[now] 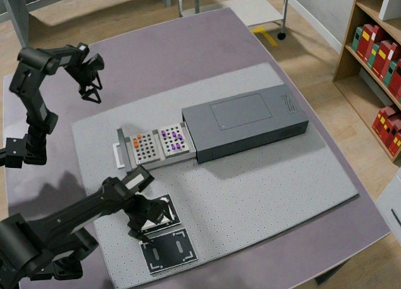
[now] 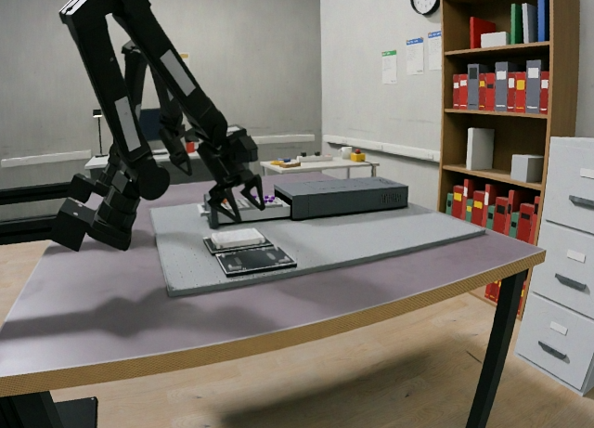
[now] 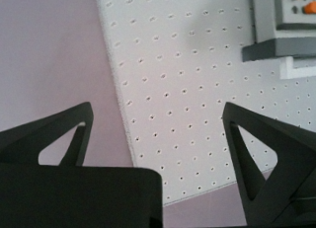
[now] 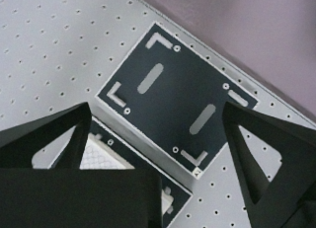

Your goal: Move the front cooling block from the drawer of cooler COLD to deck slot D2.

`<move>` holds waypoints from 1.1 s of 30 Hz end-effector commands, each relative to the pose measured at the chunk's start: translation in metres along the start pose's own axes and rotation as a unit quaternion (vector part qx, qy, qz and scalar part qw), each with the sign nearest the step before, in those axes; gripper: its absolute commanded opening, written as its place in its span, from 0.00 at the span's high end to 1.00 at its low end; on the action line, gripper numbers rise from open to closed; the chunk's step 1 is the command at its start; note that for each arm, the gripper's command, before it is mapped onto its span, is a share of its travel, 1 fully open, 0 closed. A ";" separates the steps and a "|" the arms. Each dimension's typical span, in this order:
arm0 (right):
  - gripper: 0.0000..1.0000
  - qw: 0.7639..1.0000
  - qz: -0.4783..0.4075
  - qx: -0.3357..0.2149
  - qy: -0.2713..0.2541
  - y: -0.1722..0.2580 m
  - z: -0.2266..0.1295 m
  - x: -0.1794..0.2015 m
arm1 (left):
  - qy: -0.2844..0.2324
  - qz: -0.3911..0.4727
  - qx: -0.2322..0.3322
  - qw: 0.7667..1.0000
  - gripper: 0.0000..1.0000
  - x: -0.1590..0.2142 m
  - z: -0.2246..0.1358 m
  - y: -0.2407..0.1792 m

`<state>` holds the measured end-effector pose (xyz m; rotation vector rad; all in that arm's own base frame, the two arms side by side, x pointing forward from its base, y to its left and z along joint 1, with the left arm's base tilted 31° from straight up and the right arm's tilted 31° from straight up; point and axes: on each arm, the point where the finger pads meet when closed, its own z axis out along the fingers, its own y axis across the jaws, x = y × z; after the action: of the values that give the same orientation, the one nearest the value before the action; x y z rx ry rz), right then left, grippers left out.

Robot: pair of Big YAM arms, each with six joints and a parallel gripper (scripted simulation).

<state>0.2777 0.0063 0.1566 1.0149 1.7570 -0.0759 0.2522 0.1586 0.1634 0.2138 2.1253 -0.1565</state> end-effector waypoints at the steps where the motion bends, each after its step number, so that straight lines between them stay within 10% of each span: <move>1: 0.00 0.996 -0.060 -0.059 -0.004 0.010 -0.012 -0.001 | -0.008 0.062 0.004 0.998 0.00 -0.028 0.010 -0.027; 33: 0.00 0.922 -0.254 -0.288 -0.042 0.051 -0.070 -0.011 | -0.033 0.327 0.109 0.938 0.00 -0.115 0.079 -0.179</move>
<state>0.2618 0.0624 0.2090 0.2761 1.7908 0.0853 0.3097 -0.0238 0.1920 0.9573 1.9295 -0.0502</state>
